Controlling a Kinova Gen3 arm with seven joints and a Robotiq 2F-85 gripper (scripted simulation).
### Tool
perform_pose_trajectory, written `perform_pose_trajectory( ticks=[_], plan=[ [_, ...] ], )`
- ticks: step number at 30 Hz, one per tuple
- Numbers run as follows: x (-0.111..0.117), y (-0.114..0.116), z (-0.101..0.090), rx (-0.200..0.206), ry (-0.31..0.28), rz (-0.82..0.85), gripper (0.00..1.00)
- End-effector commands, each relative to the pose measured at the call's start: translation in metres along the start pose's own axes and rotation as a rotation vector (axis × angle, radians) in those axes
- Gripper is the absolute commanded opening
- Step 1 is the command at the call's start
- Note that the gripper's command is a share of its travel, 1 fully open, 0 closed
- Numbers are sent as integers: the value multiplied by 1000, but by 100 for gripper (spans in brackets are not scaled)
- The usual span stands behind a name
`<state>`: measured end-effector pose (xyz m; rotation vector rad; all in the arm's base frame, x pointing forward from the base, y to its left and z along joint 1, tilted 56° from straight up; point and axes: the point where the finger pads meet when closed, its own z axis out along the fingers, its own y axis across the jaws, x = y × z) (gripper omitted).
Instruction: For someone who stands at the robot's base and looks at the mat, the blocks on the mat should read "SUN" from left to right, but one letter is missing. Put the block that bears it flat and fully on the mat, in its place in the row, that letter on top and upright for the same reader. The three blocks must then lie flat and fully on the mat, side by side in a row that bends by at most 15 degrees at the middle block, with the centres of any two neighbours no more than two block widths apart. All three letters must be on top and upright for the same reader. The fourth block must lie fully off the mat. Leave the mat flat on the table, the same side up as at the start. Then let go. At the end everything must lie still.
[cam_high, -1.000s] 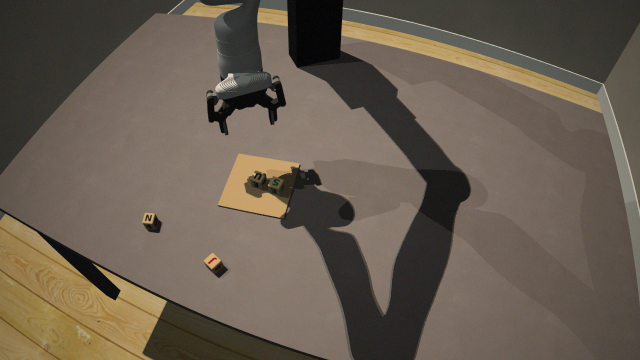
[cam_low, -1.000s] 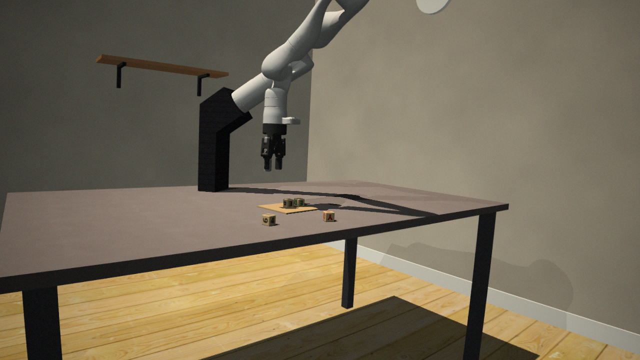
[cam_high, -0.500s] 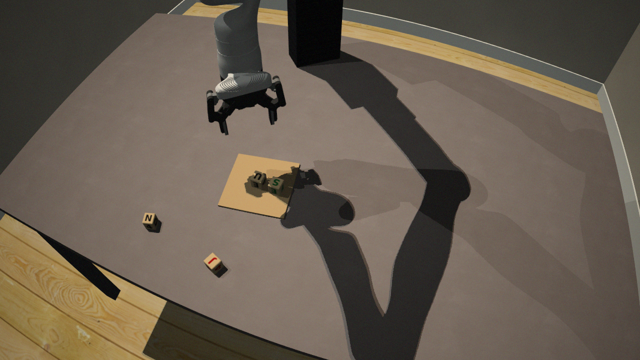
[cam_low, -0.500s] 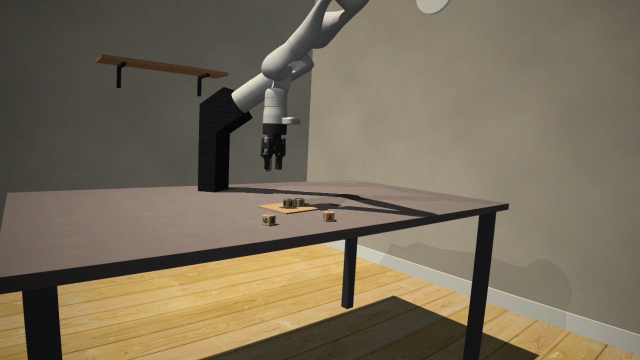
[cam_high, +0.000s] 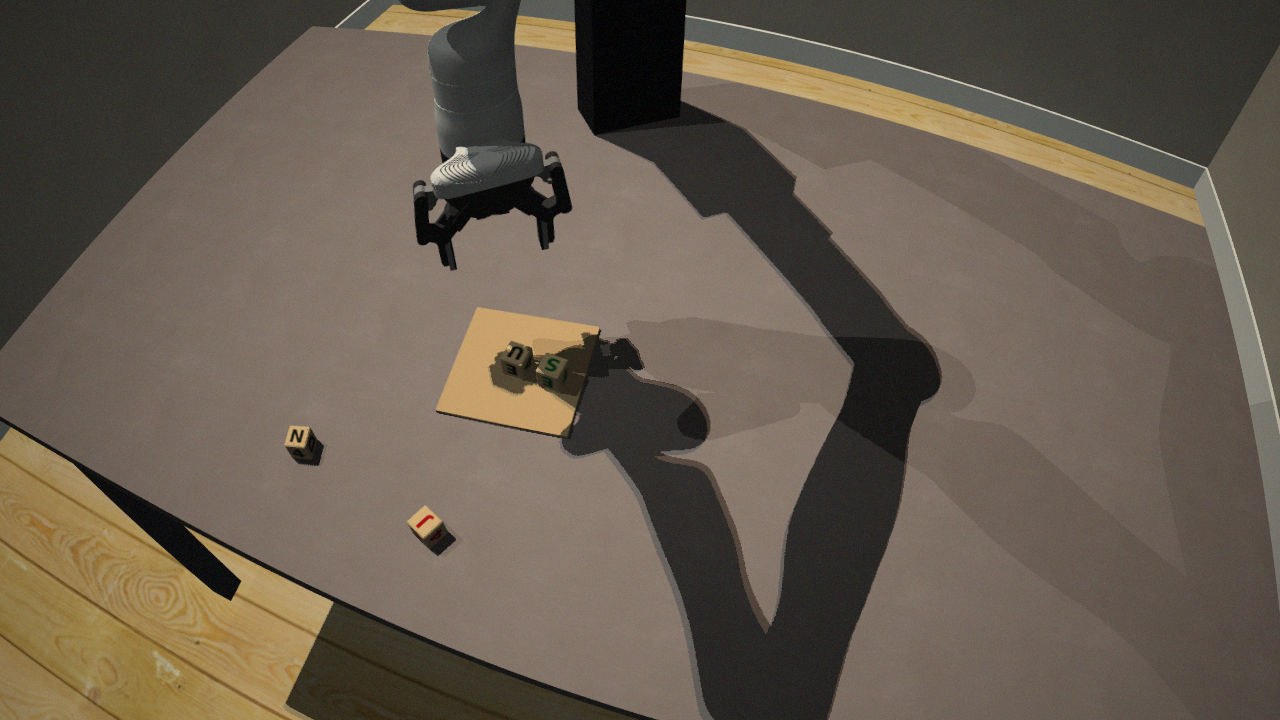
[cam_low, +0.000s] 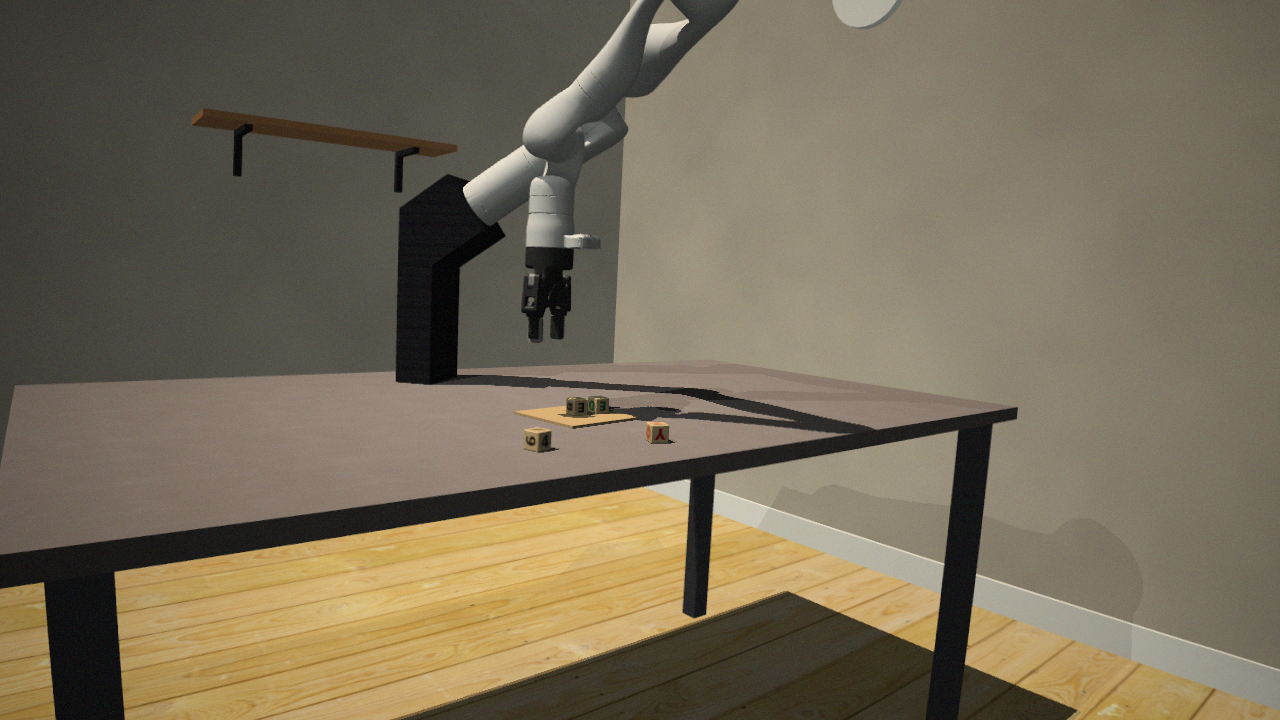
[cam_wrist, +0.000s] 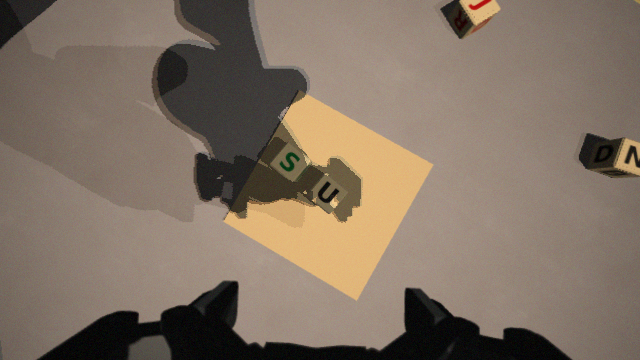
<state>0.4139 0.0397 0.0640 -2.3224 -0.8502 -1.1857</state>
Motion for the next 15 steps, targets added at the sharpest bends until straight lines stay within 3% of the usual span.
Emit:
perform_pose_trajectory(
  ticks=[1,15],
  plan=[
    [0,0,0,-1,0,0,100],
    [12,7,3,11,17,4,100]
  ],
)
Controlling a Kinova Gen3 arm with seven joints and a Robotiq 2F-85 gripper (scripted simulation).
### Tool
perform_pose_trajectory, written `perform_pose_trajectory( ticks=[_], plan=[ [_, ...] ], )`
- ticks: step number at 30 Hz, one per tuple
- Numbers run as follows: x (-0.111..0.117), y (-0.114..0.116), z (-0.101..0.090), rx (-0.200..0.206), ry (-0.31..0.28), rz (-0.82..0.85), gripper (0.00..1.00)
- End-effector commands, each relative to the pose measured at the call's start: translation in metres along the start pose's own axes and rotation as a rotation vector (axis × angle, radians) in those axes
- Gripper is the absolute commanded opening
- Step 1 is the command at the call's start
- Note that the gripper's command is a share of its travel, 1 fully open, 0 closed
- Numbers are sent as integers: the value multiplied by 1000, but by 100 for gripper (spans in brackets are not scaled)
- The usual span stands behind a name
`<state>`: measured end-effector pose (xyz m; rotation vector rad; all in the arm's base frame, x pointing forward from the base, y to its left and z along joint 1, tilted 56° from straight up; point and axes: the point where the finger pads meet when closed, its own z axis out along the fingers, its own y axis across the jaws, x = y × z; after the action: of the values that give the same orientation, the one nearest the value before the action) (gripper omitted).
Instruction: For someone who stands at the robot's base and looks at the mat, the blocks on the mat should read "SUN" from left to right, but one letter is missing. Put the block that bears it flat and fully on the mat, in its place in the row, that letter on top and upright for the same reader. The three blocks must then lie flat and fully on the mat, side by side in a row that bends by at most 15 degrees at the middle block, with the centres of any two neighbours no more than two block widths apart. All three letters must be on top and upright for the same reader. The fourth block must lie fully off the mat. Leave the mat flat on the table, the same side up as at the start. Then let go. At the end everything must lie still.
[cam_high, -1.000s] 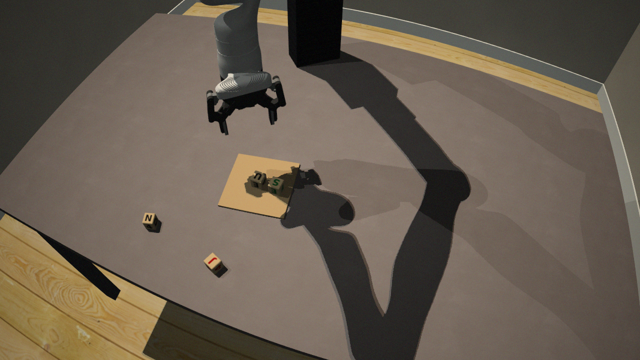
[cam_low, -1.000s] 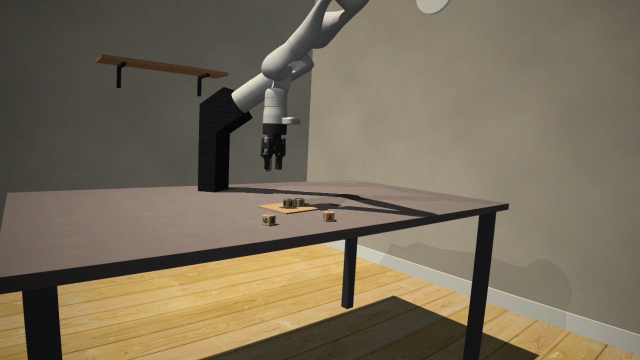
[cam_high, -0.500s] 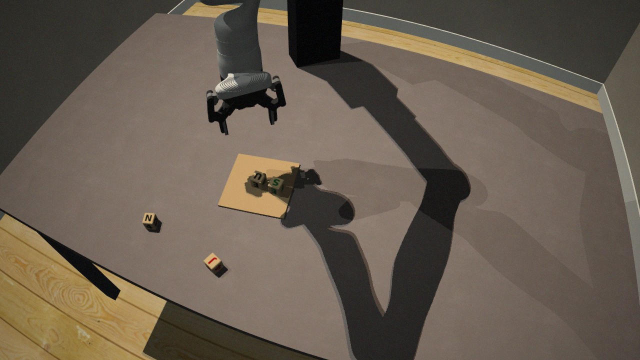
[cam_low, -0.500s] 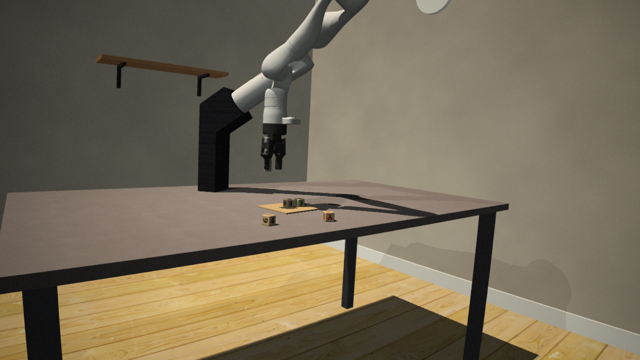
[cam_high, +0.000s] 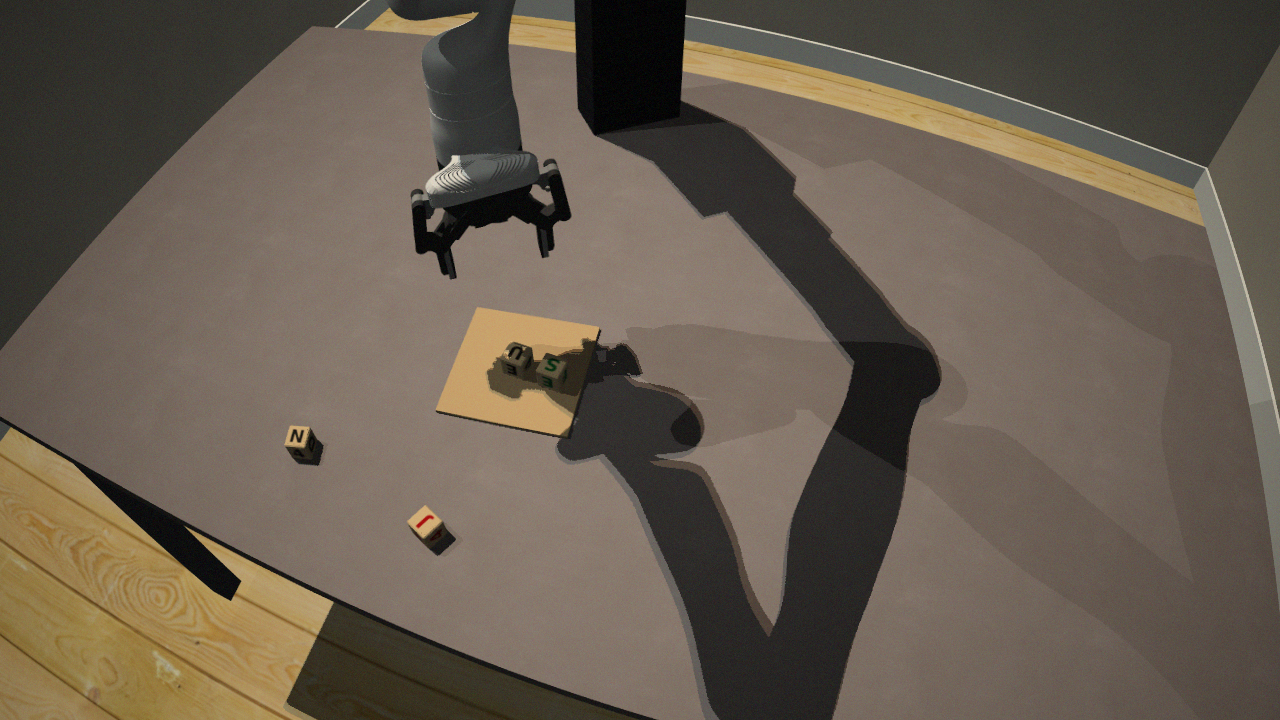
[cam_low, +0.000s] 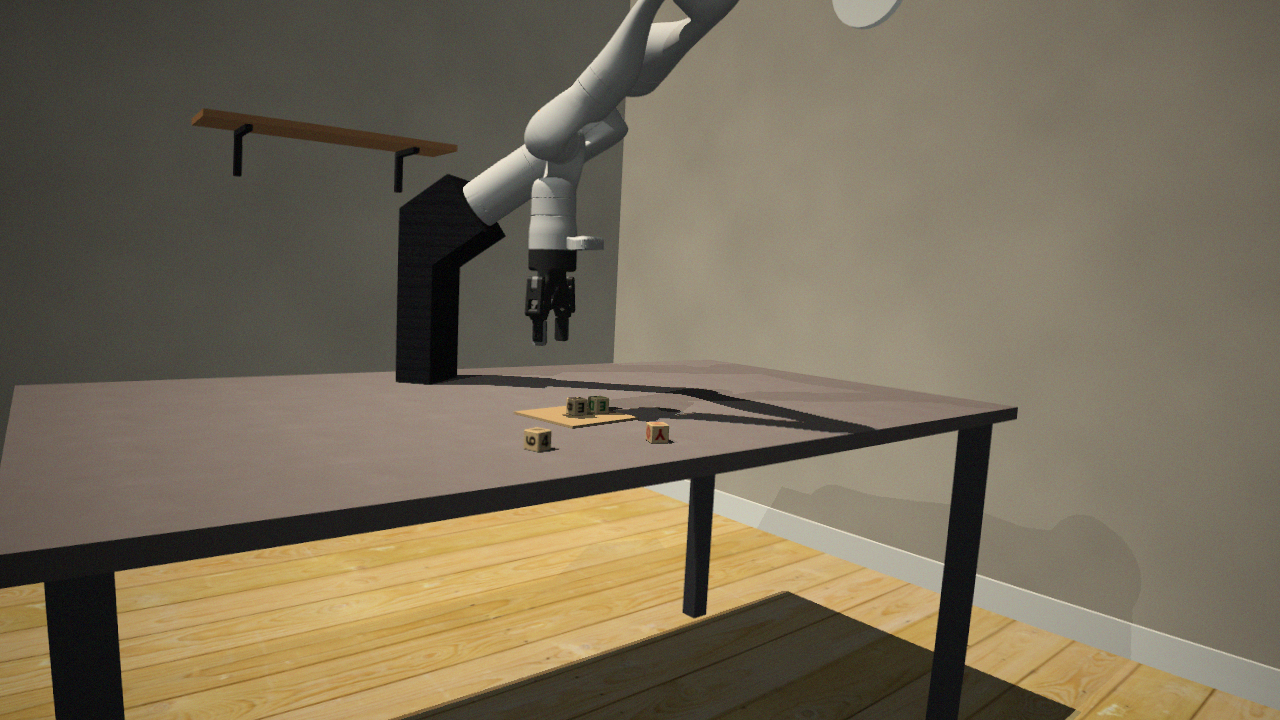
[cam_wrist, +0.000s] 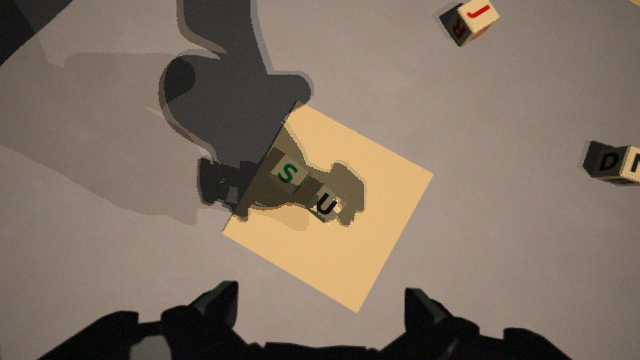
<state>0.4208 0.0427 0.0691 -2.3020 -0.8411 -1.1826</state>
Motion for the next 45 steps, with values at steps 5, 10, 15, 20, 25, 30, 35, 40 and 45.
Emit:
perform_pose_trajectory(
  ticks=[5,10,15,20,25,30,35,40,45],
  plan=[
    [18,13,3,9,21,-3,100],
    [37,23,6,26,34,-1,100],
    [49,31,8,35,38,-1,100],
    [71,47,9,46,37,-2,100],
    [92,64,9,45,27,-4,100],
    [104,74,9,40,19,-6,100],
    [123,91,6,24,6,-8,100],
    [138,105,4,5,-4,-9,100],
    [146,113,2,-7,-9,-9,100]
  ],
)
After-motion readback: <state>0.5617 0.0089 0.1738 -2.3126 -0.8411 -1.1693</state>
